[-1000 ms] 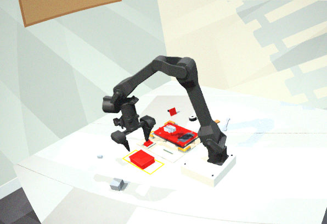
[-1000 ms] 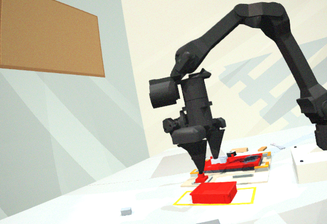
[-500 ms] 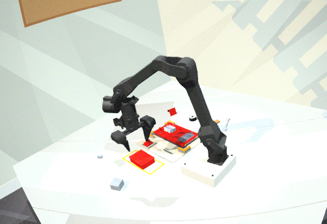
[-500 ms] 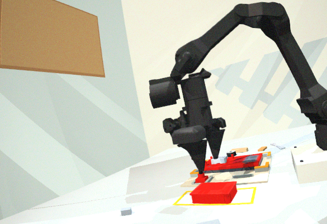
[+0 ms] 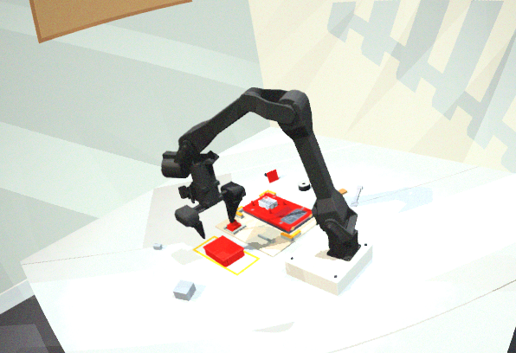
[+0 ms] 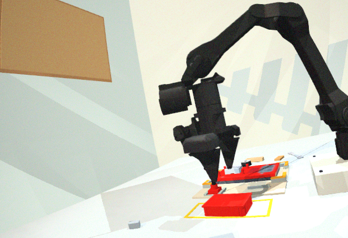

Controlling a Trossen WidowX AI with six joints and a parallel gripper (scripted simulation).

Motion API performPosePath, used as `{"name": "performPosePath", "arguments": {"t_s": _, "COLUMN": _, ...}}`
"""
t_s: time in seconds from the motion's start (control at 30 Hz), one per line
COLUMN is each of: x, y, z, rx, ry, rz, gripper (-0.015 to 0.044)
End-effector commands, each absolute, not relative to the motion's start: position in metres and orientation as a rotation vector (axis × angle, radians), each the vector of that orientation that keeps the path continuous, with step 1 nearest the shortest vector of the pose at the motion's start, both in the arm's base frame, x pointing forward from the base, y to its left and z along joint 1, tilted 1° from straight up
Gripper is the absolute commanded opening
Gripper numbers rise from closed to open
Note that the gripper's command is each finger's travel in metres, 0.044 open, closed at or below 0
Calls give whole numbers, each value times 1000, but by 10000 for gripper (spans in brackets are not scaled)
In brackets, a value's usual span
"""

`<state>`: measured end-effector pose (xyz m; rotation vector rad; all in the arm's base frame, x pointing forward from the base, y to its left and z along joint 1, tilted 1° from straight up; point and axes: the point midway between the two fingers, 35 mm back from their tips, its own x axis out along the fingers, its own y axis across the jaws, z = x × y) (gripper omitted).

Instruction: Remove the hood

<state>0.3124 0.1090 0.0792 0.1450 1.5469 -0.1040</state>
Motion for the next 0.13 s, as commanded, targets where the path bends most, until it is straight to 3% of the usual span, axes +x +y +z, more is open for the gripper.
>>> {"name": "performPosePath", "arguments": {"t_s": 0.0, "x": 312, "y": 109, "z": 80, "rx": 142, "ry": 1547, "rz": -104, "gripper": 440}}
{"name": "performPosePath", "arguments": {"t_s": 0.1, "x": 312, "y": 109, "z": 80, "rx": 142, "ry": 1547, "rz": -104, "gripper": 440}}
